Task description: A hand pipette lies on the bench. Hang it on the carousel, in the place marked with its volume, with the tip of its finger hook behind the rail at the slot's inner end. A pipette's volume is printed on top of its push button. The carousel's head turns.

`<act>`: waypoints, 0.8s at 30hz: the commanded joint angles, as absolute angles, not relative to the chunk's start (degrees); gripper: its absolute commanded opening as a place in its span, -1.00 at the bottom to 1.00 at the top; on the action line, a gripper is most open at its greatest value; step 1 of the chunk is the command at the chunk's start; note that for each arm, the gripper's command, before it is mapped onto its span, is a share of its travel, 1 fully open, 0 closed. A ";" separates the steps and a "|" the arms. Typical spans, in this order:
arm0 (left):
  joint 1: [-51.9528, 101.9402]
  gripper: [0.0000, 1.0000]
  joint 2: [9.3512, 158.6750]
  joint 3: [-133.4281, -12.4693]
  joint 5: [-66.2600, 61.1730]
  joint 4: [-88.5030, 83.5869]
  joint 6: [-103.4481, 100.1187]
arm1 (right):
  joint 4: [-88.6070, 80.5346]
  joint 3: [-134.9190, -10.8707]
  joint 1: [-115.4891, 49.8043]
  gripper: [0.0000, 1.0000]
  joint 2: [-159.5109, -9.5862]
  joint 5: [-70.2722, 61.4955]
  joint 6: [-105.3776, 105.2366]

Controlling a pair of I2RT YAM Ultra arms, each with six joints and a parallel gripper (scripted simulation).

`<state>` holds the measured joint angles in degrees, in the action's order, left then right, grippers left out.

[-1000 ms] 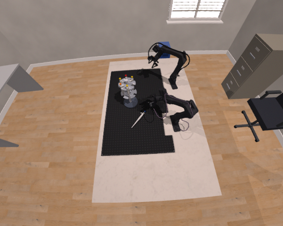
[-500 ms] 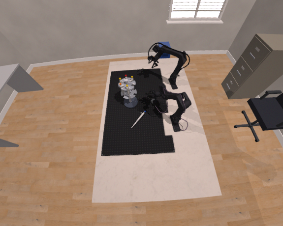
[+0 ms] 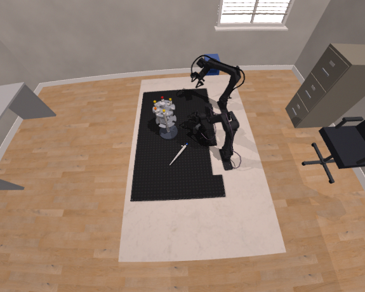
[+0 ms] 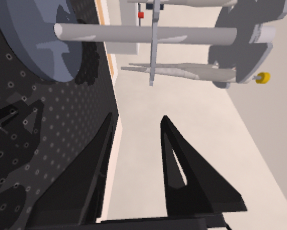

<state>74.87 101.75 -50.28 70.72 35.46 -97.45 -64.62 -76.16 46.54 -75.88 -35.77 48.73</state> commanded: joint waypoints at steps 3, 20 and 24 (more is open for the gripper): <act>76.32 -0.02 107.00 -55.69 76.65 44.06 -98.33 | -63.23 -76.89 47.13 1.00 -75.47 -37.11 49.12; 72.69 -0.02 109.99 -55.85 73.50 55.43 -89.96 | -63.23 -76.89 47.13 1.00 -75.47 -37.11 49.12; 71.51 -0.02 110.50 -56.38 72.29 55.83 -89.58 | -63.23 -76.89 47.13 1.00 -75.47 -37.11 49.12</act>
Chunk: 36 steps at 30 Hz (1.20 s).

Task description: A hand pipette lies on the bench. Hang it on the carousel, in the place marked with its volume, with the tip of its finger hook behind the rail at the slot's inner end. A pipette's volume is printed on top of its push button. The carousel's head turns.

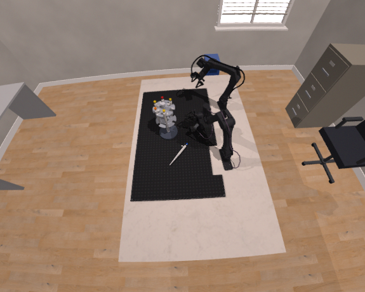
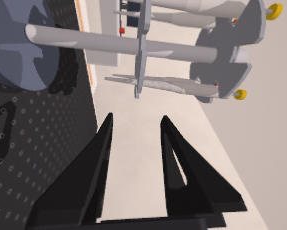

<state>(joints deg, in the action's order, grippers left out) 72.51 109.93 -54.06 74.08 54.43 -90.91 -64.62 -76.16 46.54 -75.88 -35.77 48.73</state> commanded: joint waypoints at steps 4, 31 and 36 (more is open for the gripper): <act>70.61 -0.02 110.03 -56.96 71.39 54.74 -89.49 | -63.23 -76.89 47.13 1.00 -75.47 -37.11 49.12; 71.60 -0.02 110.42 -57.45 71.43 54.04 -89.44 | -63.23 -76.89 47.13 1.00 -75.47 -37.11 49.12; 71.25 -0.02 110.14 -56.55 71.94 54.44 -89.94 | -63.23 -76.89 47.13 1.00 -75.47 -37.11 49.12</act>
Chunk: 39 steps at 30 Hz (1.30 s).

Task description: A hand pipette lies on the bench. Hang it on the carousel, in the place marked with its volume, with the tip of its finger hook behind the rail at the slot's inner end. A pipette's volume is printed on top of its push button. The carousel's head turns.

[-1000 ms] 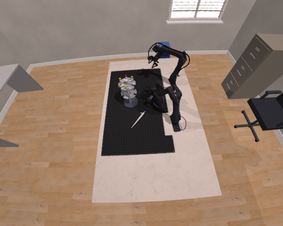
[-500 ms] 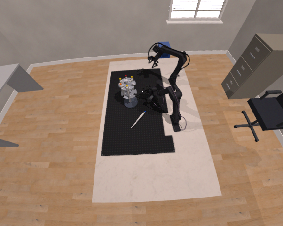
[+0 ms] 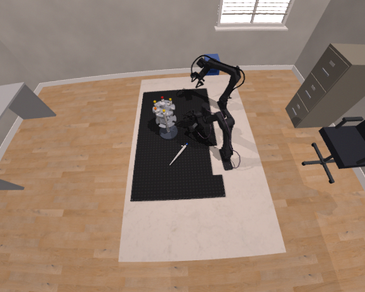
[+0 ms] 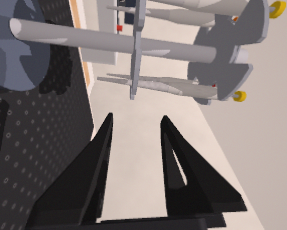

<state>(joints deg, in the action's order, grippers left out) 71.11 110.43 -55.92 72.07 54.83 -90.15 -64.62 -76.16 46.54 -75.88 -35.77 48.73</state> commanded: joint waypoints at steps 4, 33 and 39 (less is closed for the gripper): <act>71.25 -0.02 110.14 -56.55 71.94 54.44 -89.94 | -63.23 -76.89 47.13 1.00 -75.47 -37.11 49.12; 67.37 -0.02 112.13 -59.66 68.15 53.28 -89.55 | -63.23 -76.89 47.13 1.00 -75.47 -37.11 49.12; 65.99 -0.02 112.82 -60.66 66.77 52.94 -89.56 | -63.23 -76.89 47.13 1.00 -75.47 -37.11 49.12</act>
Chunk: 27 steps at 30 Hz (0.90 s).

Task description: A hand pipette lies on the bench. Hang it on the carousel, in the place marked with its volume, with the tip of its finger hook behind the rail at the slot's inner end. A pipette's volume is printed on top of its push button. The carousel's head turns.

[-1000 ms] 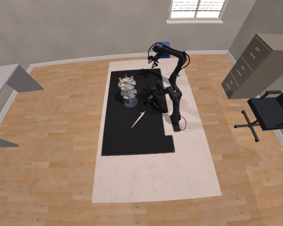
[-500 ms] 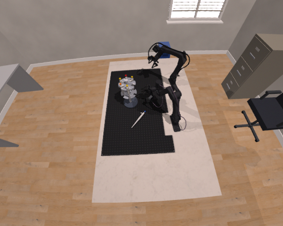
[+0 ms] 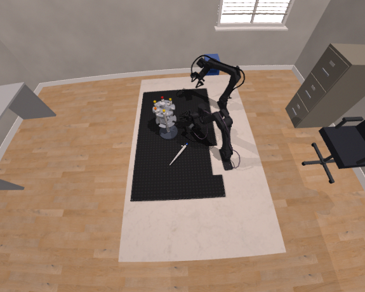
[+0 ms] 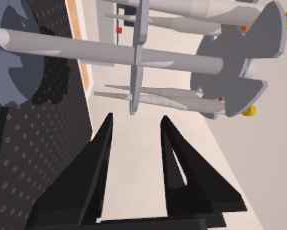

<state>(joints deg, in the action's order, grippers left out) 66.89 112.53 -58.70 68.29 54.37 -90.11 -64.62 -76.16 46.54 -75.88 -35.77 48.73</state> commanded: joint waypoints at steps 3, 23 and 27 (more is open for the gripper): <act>65.32 -0.02 113.20 -61.18 66.09 52.77 -89.56 | -63.23 -76.89 47.13 1.00 -75.47 -37.11 49.12; 61.59 -0.02 115.36 -64.47 62.36 51.57 -89.60 | -63.23 -76.89 47.13 1.00 -75.47 -37.11 49.12; 61.22 -0.02 115.32 -64.96 61.93 51.38 -89.60 | -63.23 -76.89 47.13 1.00 -75.47 -37.11 49.12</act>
